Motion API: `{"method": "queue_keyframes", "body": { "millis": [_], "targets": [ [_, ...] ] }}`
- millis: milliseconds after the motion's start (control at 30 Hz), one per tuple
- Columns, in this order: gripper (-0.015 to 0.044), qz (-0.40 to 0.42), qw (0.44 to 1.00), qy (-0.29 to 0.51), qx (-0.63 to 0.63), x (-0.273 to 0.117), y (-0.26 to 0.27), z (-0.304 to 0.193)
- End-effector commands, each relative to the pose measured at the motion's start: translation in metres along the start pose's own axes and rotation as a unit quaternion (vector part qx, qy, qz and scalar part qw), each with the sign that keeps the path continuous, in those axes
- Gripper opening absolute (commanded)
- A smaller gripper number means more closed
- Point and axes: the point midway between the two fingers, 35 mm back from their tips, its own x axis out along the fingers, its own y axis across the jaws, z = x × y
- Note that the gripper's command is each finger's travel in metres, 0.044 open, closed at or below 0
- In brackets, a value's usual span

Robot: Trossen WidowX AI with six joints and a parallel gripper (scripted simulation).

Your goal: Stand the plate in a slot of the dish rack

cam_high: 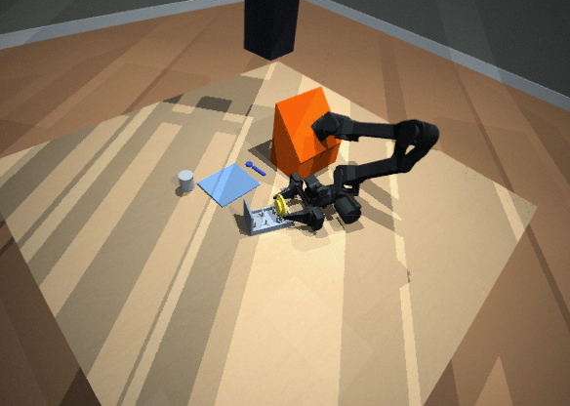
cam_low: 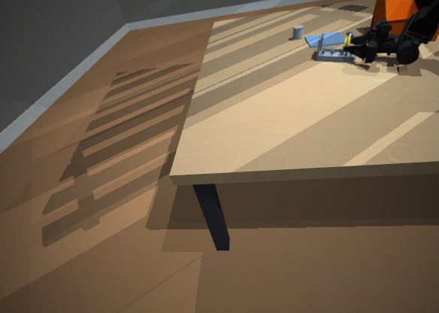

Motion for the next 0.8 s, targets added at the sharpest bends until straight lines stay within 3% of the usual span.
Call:
{"method": "queue_keyframes", "body": {
  "millis": [0, 233, 733, 767],
  "targets": [
    [0.0, 0.0, 1.0, 0.0, -0.001, -0.0001, -0.0002, 0.0015],
    [0.0, 0.0, 1.0, 0.0, -0.001, -0.0001, -0.0002, 0.0015],
    [0.0394, 0.0, 1.0, 0.0, 0.001, -0.0001, 0.0001, 0.0011],
    [0.04, 0.0, 1.0, 0.0, 0.001, -0.0001, 0.0001, 0.0011]
  ]
}}
